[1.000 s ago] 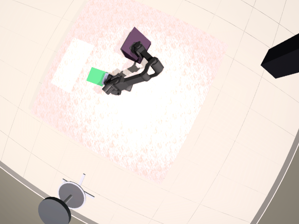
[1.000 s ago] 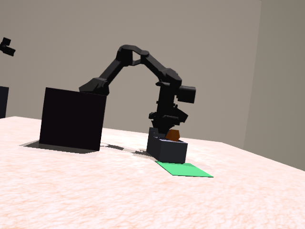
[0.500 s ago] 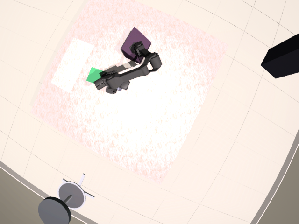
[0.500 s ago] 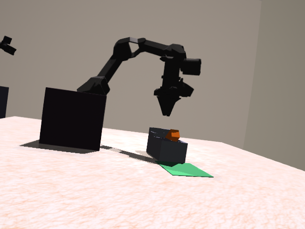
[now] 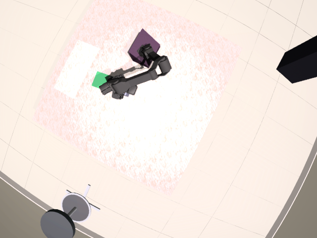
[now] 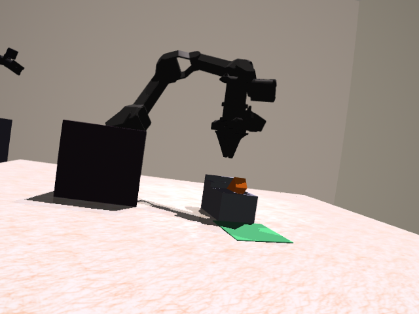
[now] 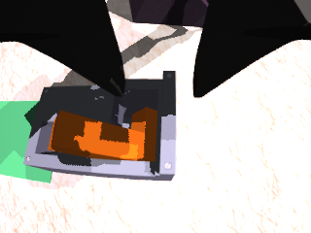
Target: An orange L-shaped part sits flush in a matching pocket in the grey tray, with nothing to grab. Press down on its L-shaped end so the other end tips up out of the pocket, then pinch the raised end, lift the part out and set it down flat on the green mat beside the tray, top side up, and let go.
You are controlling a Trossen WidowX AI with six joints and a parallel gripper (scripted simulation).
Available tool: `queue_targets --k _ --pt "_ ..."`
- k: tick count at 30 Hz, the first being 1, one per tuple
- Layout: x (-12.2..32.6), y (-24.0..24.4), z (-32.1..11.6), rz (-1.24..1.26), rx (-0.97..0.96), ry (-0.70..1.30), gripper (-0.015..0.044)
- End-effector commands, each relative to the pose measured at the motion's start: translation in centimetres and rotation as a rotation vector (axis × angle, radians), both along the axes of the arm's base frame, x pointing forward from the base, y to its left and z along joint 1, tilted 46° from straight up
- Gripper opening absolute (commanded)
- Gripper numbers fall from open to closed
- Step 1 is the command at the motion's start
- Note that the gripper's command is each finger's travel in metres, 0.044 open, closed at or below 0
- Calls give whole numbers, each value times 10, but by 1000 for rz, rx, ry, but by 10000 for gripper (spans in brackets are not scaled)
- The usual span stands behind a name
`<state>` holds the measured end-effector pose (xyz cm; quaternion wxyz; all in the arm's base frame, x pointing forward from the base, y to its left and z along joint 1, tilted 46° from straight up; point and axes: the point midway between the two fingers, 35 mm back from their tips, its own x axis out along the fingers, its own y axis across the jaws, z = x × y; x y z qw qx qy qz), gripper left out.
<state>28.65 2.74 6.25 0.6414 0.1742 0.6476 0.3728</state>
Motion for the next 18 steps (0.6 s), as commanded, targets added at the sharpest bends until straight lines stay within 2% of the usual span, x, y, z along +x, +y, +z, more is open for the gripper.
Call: queue_targets --k 1,10,11,14,18 --pt "1 0 0 -6 -1 1 180" --pt "1 0 0 -6 -1 1 180" --pt "1 -1 0 -17 -3 12 206" --pt "4 -5 -5 -123 -22 120 280" --pt "12 -17 -15 -391 -69 392 280"
